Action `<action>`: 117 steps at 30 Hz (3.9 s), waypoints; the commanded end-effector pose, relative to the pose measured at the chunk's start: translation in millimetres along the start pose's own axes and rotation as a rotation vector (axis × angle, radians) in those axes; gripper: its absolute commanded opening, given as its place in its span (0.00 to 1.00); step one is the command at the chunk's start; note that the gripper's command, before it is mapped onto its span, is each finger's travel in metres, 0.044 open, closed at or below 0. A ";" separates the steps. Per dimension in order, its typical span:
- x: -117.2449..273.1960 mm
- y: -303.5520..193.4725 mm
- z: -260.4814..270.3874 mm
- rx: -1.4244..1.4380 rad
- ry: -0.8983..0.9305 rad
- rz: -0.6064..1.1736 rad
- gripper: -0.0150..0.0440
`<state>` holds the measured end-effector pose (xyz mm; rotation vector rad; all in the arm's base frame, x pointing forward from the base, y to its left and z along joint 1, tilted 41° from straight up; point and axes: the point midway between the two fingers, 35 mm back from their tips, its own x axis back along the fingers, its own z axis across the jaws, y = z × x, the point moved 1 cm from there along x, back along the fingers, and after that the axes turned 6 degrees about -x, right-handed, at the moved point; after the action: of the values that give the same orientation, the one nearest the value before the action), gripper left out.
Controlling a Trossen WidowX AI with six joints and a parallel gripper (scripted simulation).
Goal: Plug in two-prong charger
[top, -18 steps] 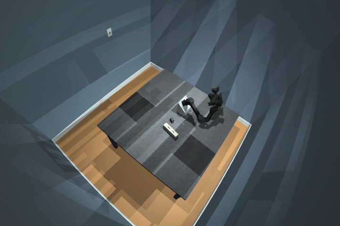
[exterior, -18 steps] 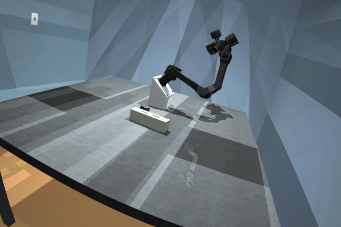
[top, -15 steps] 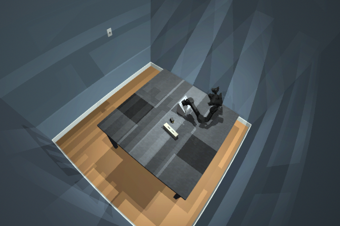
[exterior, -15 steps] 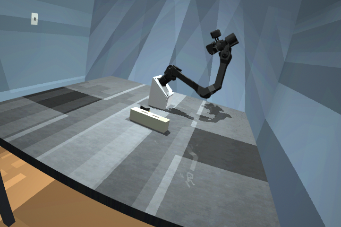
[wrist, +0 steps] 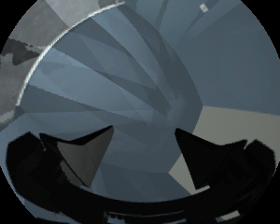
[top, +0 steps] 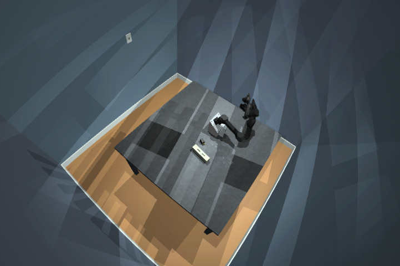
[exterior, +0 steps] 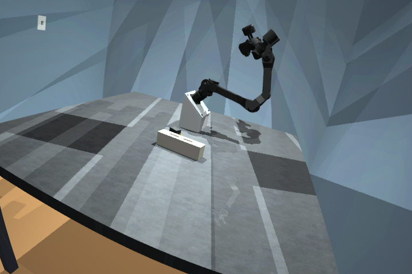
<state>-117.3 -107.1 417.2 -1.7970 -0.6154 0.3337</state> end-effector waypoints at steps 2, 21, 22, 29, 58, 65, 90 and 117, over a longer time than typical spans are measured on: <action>-11.7 27.2 -32.7 0.011 -0.103 -0.097 1.00; -2.8 124.5 -127.3 0.020 -0.406 -0.460 1.00; -0.7 129.9 -131.3 0.021 -0.419 -0.480 1.00; 18.2 169.9 -156.8 0.038 -0.501 -0.632 1.00; 141.7 320.0 -182.7 0.238 -0.643 -1.234 1.00; 173.4 349.5 -170.5 0.278 -0.603 -1.382 1.00; 273.0 430.5 -82.6 0.559 -0.315 -1.787 1.00; 323.5 466.3 69.7 1.001 0.227 -1.897 1.00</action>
<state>234.4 14.6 -12.1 0.1154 -1.4219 -0.7133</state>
